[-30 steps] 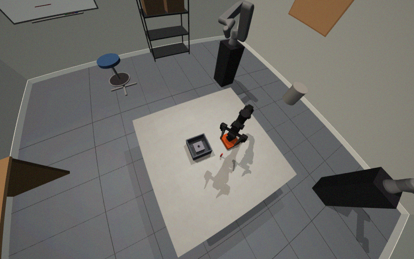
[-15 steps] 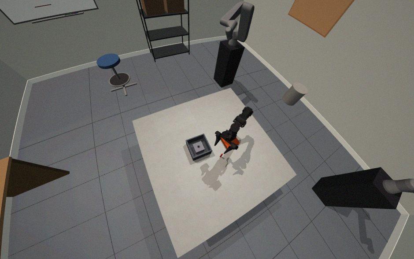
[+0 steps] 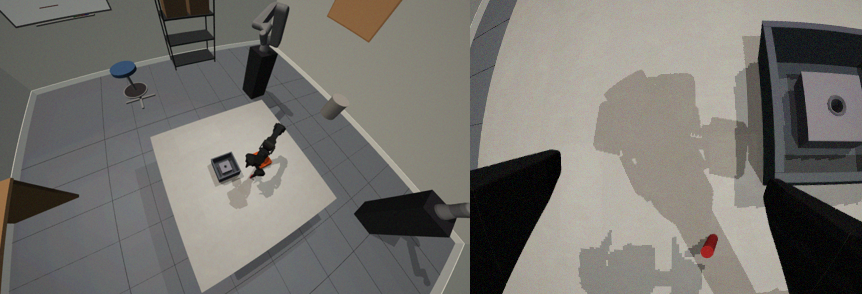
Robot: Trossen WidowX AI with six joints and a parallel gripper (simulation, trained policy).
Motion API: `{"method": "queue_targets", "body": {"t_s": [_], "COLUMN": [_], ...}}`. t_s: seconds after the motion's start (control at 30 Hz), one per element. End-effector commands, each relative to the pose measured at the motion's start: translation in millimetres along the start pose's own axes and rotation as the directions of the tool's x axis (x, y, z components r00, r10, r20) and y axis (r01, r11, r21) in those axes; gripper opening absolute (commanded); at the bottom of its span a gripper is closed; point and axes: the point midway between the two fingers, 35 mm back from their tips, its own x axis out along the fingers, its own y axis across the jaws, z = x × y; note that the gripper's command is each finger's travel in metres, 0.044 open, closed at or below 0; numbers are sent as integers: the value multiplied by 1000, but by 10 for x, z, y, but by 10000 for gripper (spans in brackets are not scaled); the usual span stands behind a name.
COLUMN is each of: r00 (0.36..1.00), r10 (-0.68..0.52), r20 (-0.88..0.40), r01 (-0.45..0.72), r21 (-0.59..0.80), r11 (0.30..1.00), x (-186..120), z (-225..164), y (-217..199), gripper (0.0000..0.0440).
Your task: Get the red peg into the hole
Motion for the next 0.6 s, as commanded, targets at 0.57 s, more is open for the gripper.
{"method": "queue_targets", "body": {"t_s": [0.57], "r00": [854], "r10": [-352], "r20": [-382], "r01": [459], "r21": [240], "r11": [855], "x": [596], "z": [-949], "y": [-384], "gripper": [440]}}
